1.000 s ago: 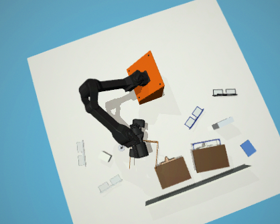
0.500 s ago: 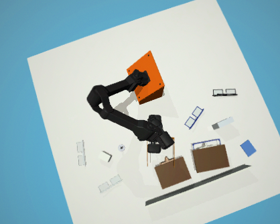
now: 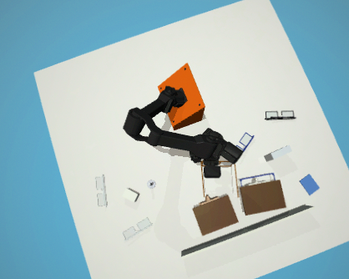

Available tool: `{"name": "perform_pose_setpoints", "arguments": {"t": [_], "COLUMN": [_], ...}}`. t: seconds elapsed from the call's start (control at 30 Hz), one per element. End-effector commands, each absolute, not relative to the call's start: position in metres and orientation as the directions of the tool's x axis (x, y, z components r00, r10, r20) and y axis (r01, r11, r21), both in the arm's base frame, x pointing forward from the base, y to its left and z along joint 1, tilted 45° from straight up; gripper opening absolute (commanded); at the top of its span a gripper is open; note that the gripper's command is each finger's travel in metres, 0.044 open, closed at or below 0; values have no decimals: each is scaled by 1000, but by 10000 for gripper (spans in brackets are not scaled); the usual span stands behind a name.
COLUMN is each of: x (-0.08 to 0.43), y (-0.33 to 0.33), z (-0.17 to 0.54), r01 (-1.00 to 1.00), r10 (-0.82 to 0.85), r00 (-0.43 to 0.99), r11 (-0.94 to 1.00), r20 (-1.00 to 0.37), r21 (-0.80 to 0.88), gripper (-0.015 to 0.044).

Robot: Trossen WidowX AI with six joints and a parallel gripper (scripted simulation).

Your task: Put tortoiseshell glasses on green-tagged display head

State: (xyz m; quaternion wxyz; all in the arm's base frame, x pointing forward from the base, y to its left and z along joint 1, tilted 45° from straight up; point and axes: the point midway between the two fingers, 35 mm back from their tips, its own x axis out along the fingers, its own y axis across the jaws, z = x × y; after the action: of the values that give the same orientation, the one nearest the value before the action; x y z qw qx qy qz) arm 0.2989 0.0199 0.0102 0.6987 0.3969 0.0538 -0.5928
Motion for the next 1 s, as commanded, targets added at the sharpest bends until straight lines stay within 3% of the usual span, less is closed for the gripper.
{"name": "perform_pose_setpoints", "arguments": {"t": [0.0,0.77,0.97], "x": [291,238,240], "y": [39,113,113], "z": [-4,-62,-61], "r01": [856,699,708], "r10": [-785,-682,-685], "r00": [344,632,623], "r11": [37,295,289], "r20": [-515,-369,-377], "r21": [515,651,644], "gripper": [0,0,0]}}
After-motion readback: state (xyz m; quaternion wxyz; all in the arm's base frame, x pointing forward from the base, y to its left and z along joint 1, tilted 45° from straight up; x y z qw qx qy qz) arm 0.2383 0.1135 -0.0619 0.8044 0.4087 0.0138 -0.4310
